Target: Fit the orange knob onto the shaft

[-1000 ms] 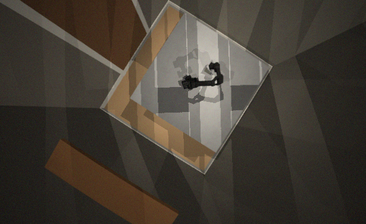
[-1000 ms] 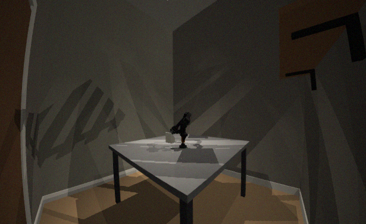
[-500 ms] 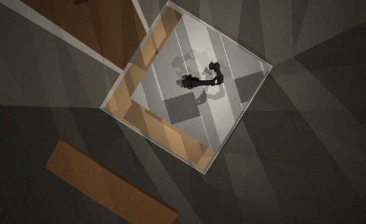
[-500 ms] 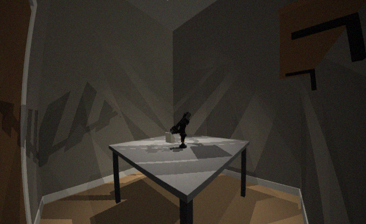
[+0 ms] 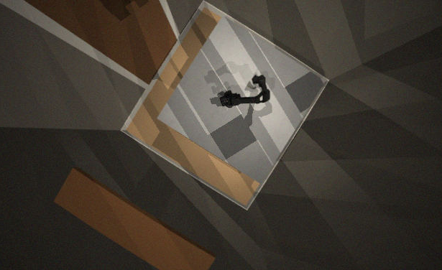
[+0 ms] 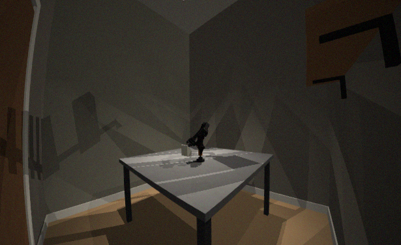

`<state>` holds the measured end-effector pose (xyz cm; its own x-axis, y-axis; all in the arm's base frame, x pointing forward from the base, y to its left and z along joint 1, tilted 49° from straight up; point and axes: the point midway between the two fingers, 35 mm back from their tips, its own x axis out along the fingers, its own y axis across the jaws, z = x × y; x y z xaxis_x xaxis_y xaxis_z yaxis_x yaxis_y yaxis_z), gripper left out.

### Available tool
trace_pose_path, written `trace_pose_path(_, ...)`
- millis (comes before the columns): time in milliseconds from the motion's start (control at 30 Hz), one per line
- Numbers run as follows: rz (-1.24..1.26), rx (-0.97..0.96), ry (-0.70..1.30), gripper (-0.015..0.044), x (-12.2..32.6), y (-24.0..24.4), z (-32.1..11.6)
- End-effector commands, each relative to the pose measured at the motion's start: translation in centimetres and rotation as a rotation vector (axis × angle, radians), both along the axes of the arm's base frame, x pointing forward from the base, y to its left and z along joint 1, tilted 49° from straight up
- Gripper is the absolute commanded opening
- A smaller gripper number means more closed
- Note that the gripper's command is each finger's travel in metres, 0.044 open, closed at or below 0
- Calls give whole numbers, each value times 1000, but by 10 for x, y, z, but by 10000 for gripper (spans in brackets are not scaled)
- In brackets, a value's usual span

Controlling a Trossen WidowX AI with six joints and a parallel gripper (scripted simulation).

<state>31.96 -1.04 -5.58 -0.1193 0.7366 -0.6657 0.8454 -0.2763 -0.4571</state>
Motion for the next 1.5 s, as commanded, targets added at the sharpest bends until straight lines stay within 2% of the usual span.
trace_pose_path(0, -6, -4, -3, 0, 4, -1, 0)
trace_pose_path(1467, -6, -4, -3, 0, 3, 1, -2)
